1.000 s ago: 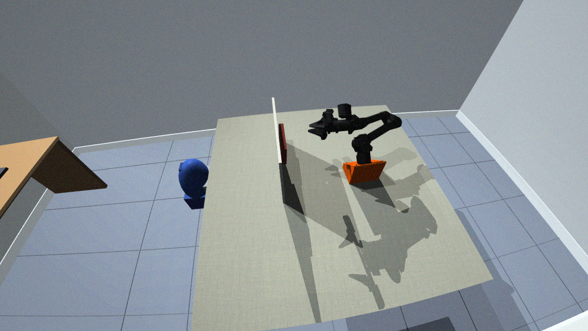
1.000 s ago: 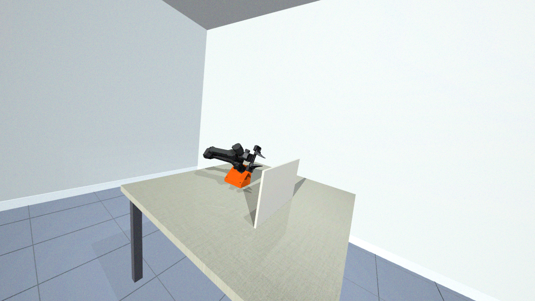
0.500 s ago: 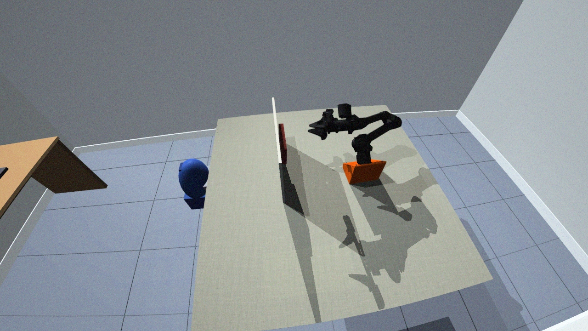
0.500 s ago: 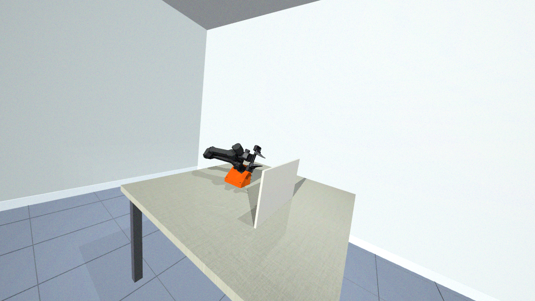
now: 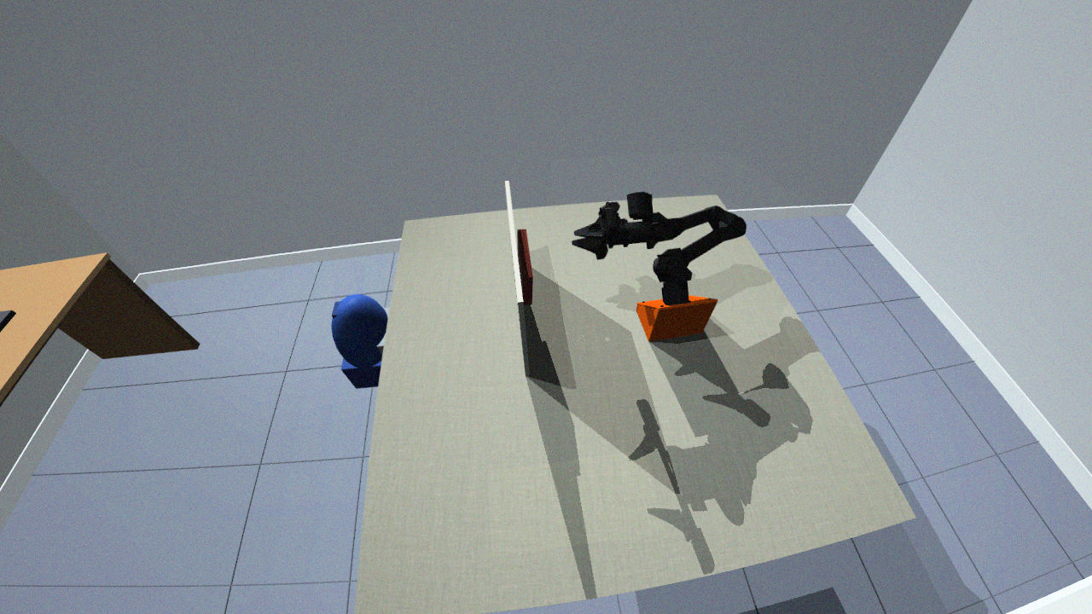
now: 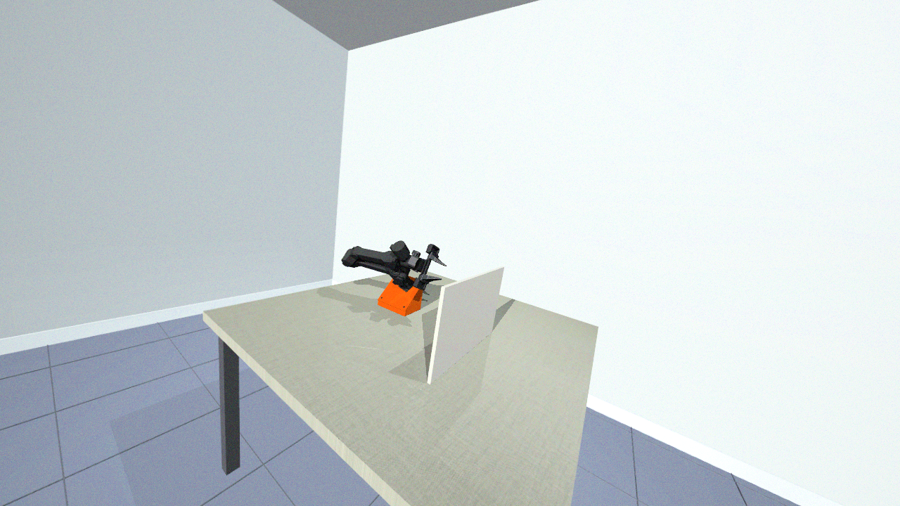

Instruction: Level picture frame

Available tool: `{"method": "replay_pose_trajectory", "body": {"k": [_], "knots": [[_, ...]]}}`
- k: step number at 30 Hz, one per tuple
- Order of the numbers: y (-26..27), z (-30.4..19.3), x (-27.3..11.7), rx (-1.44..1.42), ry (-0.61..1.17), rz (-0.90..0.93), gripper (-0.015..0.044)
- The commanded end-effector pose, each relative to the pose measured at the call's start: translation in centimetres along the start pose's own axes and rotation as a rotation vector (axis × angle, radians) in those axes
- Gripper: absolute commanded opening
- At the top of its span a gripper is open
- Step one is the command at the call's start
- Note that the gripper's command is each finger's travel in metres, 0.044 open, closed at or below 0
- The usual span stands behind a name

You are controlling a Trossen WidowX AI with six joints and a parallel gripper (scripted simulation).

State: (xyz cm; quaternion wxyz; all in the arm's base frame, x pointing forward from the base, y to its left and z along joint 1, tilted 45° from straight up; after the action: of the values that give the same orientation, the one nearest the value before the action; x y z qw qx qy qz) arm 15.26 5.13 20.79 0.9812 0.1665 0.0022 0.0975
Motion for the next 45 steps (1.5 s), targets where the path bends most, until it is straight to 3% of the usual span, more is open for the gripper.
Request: {"method": "replay_pose_trajectory", "body": {"k": [1,38,45], "knots": [[0.0,0.1,0.0,-0.002,-0.005,-0.002,0.026],[0.0,0.1,0.0,-0.002,-0.005,-0.002,0.026],[-2.9,-0.7,1.2,0.155,-0.006,0.001,0.026]]}}
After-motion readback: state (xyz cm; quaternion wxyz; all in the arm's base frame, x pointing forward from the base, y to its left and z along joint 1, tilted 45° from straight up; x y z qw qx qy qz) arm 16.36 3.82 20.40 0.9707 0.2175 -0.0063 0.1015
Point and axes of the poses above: the point midway between the two fingers, 35 mm back from their tips, its own x axis out along the fingers, its own y axis across the jaws, z = x × y, the point moved 8 cm from there along -x, back along the fingers, and after that the axes turned 3 degrees about -x, right-handed, at the moved point
